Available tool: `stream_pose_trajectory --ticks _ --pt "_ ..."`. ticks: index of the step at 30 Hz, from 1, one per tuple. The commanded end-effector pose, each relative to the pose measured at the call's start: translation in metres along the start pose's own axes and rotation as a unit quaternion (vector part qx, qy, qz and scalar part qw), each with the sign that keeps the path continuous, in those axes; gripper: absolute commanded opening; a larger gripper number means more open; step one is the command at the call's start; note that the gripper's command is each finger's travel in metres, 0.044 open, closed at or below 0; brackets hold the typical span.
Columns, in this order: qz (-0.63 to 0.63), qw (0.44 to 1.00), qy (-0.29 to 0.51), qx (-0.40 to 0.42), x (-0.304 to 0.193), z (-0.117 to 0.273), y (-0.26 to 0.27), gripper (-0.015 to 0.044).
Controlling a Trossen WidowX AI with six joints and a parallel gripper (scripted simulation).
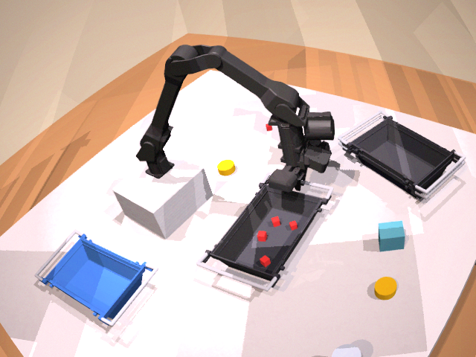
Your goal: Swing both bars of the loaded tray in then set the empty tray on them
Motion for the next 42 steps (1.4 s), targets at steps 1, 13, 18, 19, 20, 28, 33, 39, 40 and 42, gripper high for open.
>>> stream_pose_trajectory --ticks 1,13,18,19,20,28,33,39,40,42 --pt "-0.003 1.0 -0.002 0.002 -0.001 -0.004 0.0 0.0085" --pt "-0.003 1.0 -0.002 0.001 0.002 0.028 -0.025 0.0085" --pt "-0.003 1.0 -0.002 0.001 0.003 0.031 -0.036 0.0085" --pt "-0.003 1.0 -0.002 0.001 0.003 0.031 -0.038 0.0085" --pt "-0.003 1.0 -0.002 0.001 0.003 0.031 -0.04 0.0085" --pt "-0.003 1.0 -0.002 0.0 0.006 0.024 -0.062 0.0085" --pt "-0.003 1.0 -0.002 -0.001 0.007 0.01 -0.075 0.0085" --pt "-0.003 1.0 -0.002 -0.001 0.009 0.032 -0.072 0.0085" --pt "-0.003 1.0 -0.002 -0.001 0.009 0.039 -0.071 0.0085" --pt "-0.003 1.0 -0.002 -0.001 0.01 0.053 -0.07 0.0085"
Point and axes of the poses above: the point midway between the two fingers, 35 mm back from their tips, its own z axis back along the fingers, its own y axis across the jaws, x = y × z, the point moved 9 cm from there along z, back along the fingers, and after that the axes turned 6 degrees about -z, right-handed, at the moved point
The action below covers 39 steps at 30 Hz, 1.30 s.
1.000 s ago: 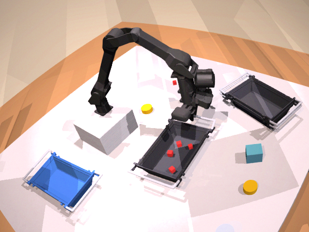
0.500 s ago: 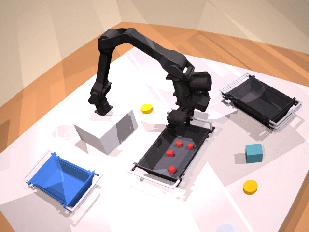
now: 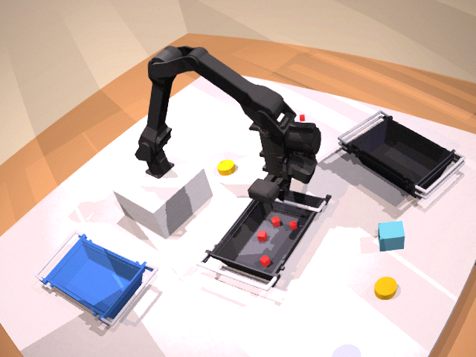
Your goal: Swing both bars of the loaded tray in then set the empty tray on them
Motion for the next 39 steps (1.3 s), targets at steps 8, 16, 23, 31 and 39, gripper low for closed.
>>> stream_pose_trajectory --ticks 8,16,23,31,39 --pt "0.004 1.0 -0.01 0.003 0.002 0.02 0.003 0.0085" --pt "0.004 1.0 -0.01 0.003 0.002 0.02 0.003 0.0085" --pt "0.004 1.0 -0.01 0.003 0.002 0.02 0.003 0.0085" --pt "0.004 1.0 -0.01 0.003 0.002 0.02 0.003 0.0085" --pt "0.004 1.0 -0.01 0.003 0.009 0.092 0.004 0.0085"
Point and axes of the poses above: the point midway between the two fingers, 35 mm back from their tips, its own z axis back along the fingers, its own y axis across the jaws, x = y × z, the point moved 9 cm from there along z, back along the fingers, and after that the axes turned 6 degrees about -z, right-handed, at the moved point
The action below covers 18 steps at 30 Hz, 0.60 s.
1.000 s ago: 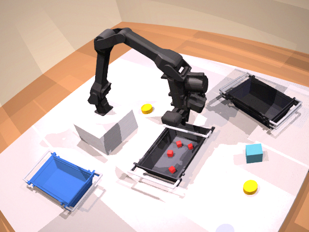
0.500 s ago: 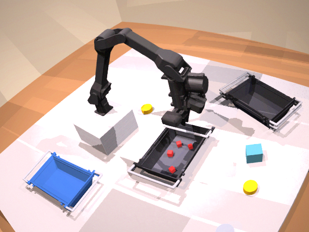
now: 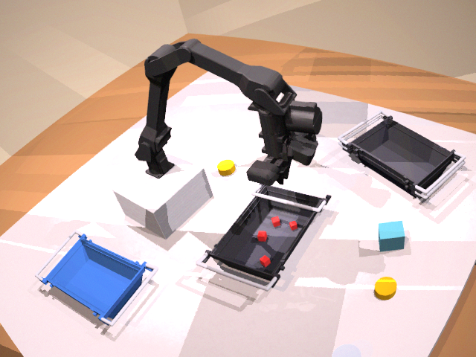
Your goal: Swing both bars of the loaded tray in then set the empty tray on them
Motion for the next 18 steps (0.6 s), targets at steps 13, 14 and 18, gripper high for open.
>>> stream_pose_trajectory --ticks 13,14,18 --pt "-0.014 1.0 -0.021 0.007 0.016 0.069 -0.046 0.0085" --pt "-0.019 1.0 -0.023 0.008 0.021 0.062 -0.061 0.0085" --pt "-0.021 0.999 -0.025 0.005 0.032 0.04 -0.111 0.0085"
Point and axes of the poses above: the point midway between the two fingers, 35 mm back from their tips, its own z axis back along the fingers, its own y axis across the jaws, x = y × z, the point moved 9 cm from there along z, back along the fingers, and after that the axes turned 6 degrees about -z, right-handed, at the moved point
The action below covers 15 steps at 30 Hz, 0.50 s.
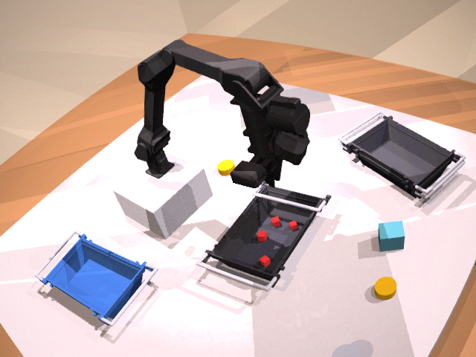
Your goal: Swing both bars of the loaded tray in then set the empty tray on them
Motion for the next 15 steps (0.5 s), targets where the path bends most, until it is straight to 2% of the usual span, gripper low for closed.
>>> stream_pose_trajectory --ticks 1,9,15 --pt "-0.003 1.0 0.001 -0.003 0.009 -0.025 -0.06 0.0085" --pt "0.014 1.0 0.01 -0.013 -0.001 -0.075 -0.176 0.0085" --pt "0.015 1.0 0.01 -0.013 -0.004 -0.079 -0.185 0.0085"
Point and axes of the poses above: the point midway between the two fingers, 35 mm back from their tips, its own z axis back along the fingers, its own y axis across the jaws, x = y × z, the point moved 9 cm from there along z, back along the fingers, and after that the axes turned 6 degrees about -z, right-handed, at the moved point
